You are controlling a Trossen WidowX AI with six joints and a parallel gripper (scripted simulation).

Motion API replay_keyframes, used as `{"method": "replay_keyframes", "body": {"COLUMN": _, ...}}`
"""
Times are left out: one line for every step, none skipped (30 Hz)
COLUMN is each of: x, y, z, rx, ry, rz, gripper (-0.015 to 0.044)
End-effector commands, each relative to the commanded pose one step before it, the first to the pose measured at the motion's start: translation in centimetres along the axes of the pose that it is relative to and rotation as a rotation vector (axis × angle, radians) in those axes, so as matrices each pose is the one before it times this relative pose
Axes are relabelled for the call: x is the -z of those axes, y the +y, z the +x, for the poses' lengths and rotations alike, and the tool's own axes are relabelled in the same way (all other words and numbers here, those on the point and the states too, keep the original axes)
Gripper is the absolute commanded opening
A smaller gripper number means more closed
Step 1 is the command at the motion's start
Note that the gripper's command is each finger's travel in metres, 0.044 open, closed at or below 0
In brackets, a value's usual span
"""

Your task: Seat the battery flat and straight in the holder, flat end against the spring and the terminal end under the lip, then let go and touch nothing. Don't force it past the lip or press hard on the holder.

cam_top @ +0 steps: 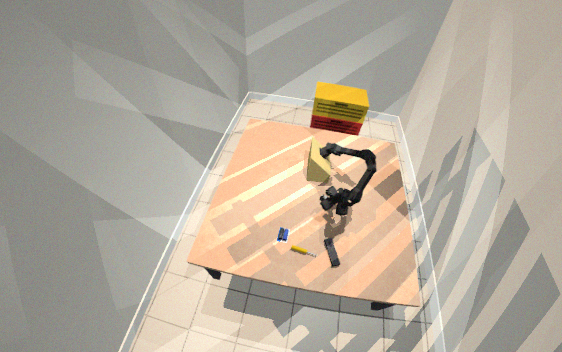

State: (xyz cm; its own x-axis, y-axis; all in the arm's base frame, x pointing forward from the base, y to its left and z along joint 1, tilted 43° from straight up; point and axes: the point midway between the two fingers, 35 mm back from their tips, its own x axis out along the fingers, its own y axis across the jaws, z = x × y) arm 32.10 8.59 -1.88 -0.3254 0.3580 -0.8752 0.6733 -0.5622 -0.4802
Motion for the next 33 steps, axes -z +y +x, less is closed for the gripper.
{"method": "replay_keyframes", "body": {"x": 0.679, "y": 0.099, "z": -0.368, "rx": -0.00459, "ry": 0.01568, "rz": -0.0062, "gripper": 0.0073}}
{"method": "replay_keyframes", "body": {"x": 0.027, "y": 0.001, "z": -0.017, "rx": 0.00037, "ry": 0.00013, "rz": -0.0001, "gripper": 0.0073}}
{"method": "replay_keyframes", "body": {"x": 0.027, "y": 0.001, "z": -0.017, "rx": 0.00034, "ry": 0.00015, "rz": 0.0, "gripper": 0.0073}}
{"method": "replay_keyframes", "body": {"x": 0.039, "y": 0.001, "z": -0.024, "rx": 0.00049, "ry": 0.00021, "rz": 0.0, "gripper": 0.0073}}
{"method": "replay_keyframes", "body": {"x": 0.026, "y": 0.001, "z": -0.016, "rx": 0.00032, "ry": 0.00014, "rz": 0.0, "gripper": 0.0073}}
{"method": "replay_keyframes", "body": {"x": 0.023, "y": 0.001, "z": -0.014, "rx": 0.00031, "ry": 0.00019, "rz": 0.0, "gripper": 0.0073}}
{"method": "replay_keyframes", "body": {"x": 0.034, "y": 0.001, "z": -0.021, "rx": 0.00046, "ry": 0.00027, "rz": 0.0, "gripper": 0.0073}}
{"method": "replay_keyframes", "body": {"x": 0.022, "y": 0.001, "z": -0.014, "rx": 0.0003, "ry": 0.00018, "rz": 0.0, "gripper": 0.0073}}
{"method": "replay_keyframes", "body": {"x": 0.022, "y": -0.001, "z": -0.018, "rx": 0.00037, "ry": 0.00109, "rz": -0.0002, "gripper": 0.0073}}
{"method": "replay_keyframes", "body": {"x": 0.012, "y": 0.0, "z": -0.01, "rx": 0.0002, "ry": 0.00058, "rz": -0.0001, "gripper": 0.0073}}
{"method": "replay_keyframes", "body": {"x": 0.0, "y": 0.0, "z": 0.0, "rx": 0.0, "ry": 0.0, "rz": 0.0, "gripper": 0.0073}}
{"method": "replay_keyframes", "body": {"x": 0.0, "y": 0.0, "z": 0.0, "rx": 0.0, "ry": 0.0, "rz": 0.0, "gripper": 0.0073}}
{"method": "replay_keyframes", "body": {"x": 0.0, "y": 0.0, "z": 0.0, "rx": 0.0, "ry": 0.0, "rz": 0.0, "gripper": 0.0073}}
{"method": "replay_keyframes", "body": {"x": 0.0, "y": 0.0, "z": 0.0, "rx": 0.0, "ry": 0.0, "rz": 0.0, "gripper": 0.0073}}
{"method": "replay_keyframes", "body": {"x": -0.001, "y": 0.002, "z": 0.0, "rx": 0.00003, "ry": 0.00082, "rz": 0.0, "gripper": 0.0073}}
{"method": "replay_keyframes", "body": {"x": -0.003, "y": 0.005, "z": -0.001, "rx": 0.00007, "ry": 0.00206, "rz": 0.0, "gripper": 0.0073}}
{"method": "replay_keyframes", "body": {"x": -0.001, "y": 0.002, "z": 0.0, "rx": 0.00003, "ry": 0.00082, "rz": 0.0, "gripper": 0.0073}}
{"method": "replay_keyframes", "body": {"x": 0.0, "y": 0.0, "z": 0.0, "rx": 0.0, "ry": 0.0, "rz": 0.0, "gripper": 0.0073}}
{"method": "replay_keyframes", "body": {"x": 0.0, "y": 0.0, "z": 0.0, "rx": 0.0, "ry": 0.0, "rz": 0.0, "gripper": 0.0073}}
{"method": "replay_keyframes", "body": {"x": 0.0, "y": 0.0, "z": 0.0, "rx": 0.0, "ry": 0.0, "rz": 0.0, "gripper": 0.0073}}
{"method": "replay_keyframes", "body": {"x": 0.0, "y": 0.0, "z": 0.0, "rx": 0.0, "ry": 0.0, "rz": 0.0, "gripper": 0.0073}}
{"method": "replay_keyframes", "body": {"x": -0.002, "y": 0.005, "z": 0.004, "rx": -0.00004, "ry": 0.00051, "rz": 0.0, "gripper": 0.0073}}
{"method": "replay_keyframes", "body": {"x": -0.005, "y": 0.014, "z": 0.012, "rx": -0.00012, "ry": 0.00153, "rz": 0.0, "gripper": 0.0073}}
{"method": "replay_keyframes", "body": {"x": -0.009, "y": 0.022, "z": 0.019, "rx": -0.0002, "ry": 0.00255, "rz": 0.0001, "gripper": 0.0073}}
{"method": "replay_keyframes", "body": {"x": -0.005, "y": 0.017, "z": 0.023, "rx": -0.00001, "ry": 0.0037, "rz": 0.0004, "gripper": 0.0073}}
{"method": "replay_keyframes", "body": {"x": -0.008, "y": 0.026, "z": 0.036, "rx": -0.00001, "ry": 0.00575, "rz": 0.0006, "gripper": 0.0073}}
{"method": "replay_keyframes", "body": {"x": -0.01, "y": 0.028, "z": 0.039, "rx": -0.00001, "ry": 0.00637, "rz": 0.0006, "gripper": 0.0073}}
{"method": "replay_keyframes", "body": {"x": -0.009, "y": 0.027, "z": 0.036, "rx": 0.00005, "ry": 0.00647, "rz": 0.0001, "gripper": 0.0073}}
{"method": "replay_keyframes", "body": {"x": -0.009, "y": 0.026, "z": 0.036, "rx": 0.00004, "ry": 0.00647, "rz": 0.0001, "gripper": 0.0073}}
{"method": "replay_keyframes", "body": {"x": -0.01, "y": 0.026, "z": 0.035, "rx": 0.00004, "ry": 0.00646, "rz": 0.0001, "gripper": 0.0073}}
{"method": "replay_keyframes", "body": {"x": 0.015, "y": 0.014, "z": 0.025, "rx": -0.0006, "ry": 0.00639, "rz": -0.0013, "gripper": 0.0073}}
{"method": "replay_keyframes", "body": {"x": 0.015, "y": 0.013, "z": 0.024, "rx": -0.00061, "ry": 0.00639, "rz": -0.0013, "gripper": 0.0073}}
{"method": "replay_keyframes", "body": {"x": 0.014, "y": 0.013, "z": 0.024, "rx": -0.00061, "ry": 0.00638, "rz": -0.0013, "gripper": 0.0073}}
